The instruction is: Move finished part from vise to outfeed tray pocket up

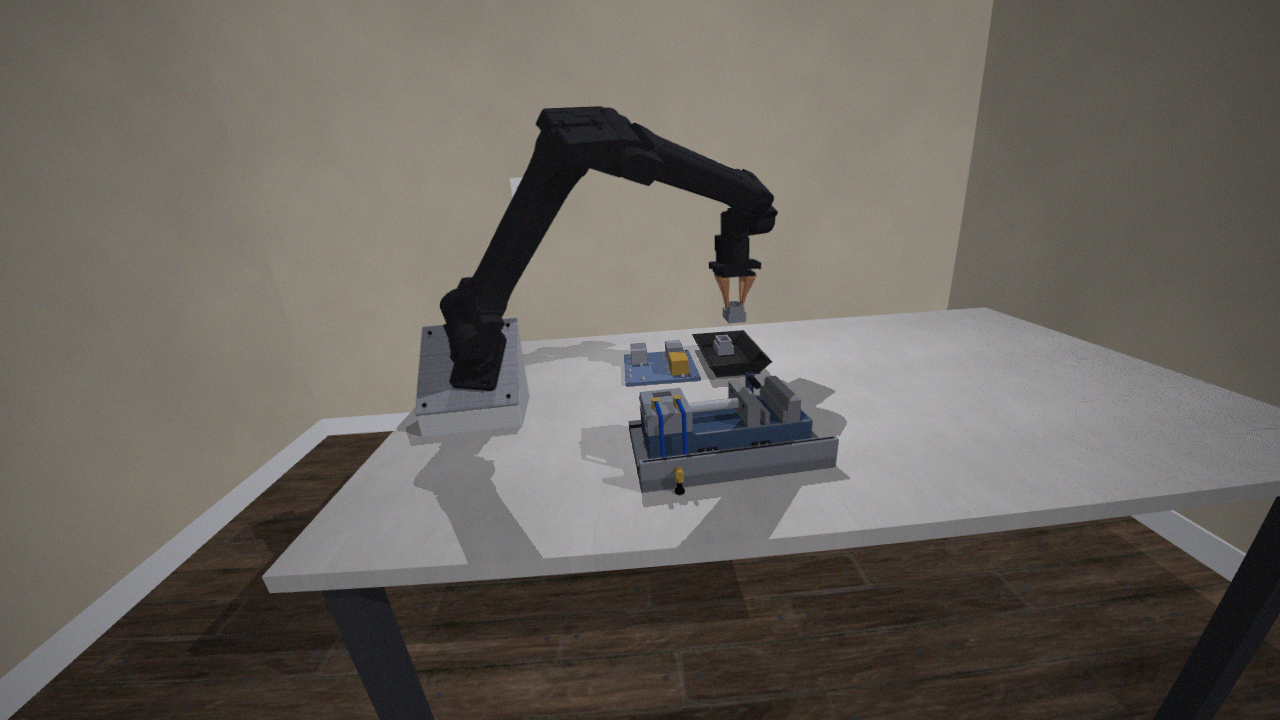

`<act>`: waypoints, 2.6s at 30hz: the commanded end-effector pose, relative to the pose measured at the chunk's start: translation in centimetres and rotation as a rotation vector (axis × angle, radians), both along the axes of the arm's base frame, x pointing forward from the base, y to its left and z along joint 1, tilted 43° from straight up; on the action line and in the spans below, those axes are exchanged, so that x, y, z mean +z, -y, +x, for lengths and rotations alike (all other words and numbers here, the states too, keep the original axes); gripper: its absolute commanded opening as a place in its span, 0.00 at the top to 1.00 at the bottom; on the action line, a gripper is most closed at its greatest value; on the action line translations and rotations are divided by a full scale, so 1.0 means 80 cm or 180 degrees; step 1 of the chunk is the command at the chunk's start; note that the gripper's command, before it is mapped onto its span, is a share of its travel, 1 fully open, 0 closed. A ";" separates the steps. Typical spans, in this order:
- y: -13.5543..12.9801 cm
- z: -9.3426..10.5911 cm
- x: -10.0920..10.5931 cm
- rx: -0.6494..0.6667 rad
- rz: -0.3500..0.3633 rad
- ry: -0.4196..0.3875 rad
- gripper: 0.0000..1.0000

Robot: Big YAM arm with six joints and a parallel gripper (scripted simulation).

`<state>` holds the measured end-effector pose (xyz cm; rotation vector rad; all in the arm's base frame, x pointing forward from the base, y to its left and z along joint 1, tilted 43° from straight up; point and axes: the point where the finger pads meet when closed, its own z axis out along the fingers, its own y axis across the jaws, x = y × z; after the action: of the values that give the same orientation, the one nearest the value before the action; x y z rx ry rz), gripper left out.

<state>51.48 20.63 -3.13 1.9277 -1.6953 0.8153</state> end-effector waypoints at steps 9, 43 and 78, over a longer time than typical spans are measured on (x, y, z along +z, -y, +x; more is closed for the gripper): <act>-0.032 0.004 0.016 0.0081 0.0067 0.0093 1.00; -0.032 0.004 0.015 0.0081 0.0067 0.0093 1.00; 0.016 0.007 -0.023 0.0040 0.0023 0.0015 1.00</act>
<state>51.56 18.87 -4.97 1.9205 -1.6925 0.8097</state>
